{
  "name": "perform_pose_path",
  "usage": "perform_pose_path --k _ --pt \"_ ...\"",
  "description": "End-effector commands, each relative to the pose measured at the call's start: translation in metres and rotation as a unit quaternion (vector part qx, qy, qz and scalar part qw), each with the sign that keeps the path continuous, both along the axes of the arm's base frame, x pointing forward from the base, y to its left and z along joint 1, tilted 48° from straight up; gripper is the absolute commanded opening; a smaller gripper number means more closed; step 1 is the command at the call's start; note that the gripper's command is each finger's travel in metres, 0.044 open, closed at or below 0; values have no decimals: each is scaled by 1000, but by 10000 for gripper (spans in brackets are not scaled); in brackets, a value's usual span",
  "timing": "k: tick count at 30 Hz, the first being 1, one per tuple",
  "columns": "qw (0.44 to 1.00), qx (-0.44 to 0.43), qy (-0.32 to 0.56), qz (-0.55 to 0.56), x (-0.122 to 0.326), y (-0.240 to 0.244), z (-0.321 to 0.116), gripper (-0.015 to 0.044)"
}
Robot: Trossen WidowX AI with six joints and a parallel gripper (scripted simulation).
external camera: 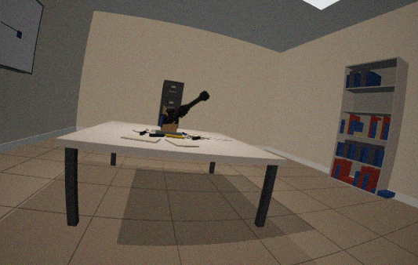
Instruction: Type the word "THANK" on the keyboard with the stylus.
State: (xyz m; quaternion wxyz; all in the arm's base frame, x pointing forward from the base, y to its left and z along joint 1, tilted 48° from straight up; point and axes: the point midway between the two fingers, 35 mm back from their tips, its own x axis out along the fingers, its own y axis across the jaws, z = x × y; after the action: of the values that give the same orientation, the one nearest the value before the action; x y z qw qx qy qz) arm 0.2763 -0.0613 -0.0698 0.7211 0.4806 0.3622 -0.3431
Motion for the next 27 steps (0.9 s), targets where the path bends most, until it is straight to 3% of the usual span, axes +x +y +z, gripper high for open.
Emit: perform_pose_path --k 1,27 --pt "1000 -2 0 -4 0 0 -2 81" --pt "1000 -1 0 -4 1 13 -13 81"
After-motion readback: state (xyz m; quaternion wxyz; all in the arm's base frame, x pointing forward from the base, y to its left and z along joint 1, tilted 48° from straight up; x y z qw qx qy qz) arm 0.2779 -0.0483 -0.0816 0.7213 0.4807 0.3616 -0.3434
